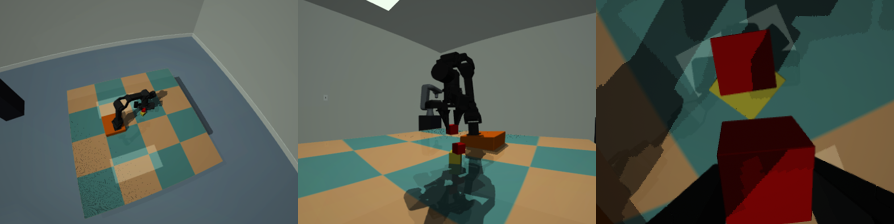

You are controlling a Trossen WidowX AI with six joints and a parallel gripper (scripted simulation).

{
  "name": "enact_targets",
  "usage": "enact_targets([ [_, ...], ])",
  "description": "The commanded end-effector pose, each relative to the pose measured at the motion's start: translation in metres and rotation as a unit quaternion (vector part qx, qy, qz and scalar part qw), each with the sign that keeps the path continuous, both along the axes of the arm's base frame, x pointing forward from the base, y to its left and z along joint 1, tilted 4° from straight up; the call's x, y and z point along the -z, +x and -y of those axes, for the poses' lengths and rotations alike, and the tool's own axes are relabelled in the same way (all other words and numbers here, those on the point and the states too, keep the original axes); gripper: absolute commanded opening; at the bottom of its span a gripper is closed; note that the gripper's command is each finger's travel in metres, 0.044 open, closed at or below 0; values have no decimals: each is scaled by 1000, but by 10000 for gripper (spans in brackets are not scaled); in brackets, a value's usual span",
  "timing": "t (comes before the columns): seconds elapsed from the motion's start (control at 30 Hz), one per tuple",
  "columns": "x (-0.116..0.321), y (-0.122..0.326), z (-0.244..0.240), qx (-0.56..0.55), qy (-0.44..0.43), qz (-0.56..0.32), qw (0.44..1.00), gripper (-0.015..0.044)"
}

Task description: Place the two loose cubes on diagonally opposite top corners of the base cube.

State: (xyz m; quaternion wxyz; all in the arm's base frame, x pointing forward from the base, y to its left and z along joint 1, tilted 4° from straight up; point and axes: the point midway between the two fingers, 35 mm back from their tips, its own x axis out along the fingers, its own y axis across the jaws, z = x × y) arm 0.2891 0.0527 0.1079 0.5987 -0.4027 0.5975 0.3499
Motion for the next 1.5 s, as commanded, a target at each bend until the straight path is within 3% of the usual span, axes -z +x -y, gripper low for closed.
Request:
enact_targets([
  [0.0,-1,-2,-2,-31,-3,2,1000,105],
  [1.47,58,1,1,-33,-3,1,999,105],
])
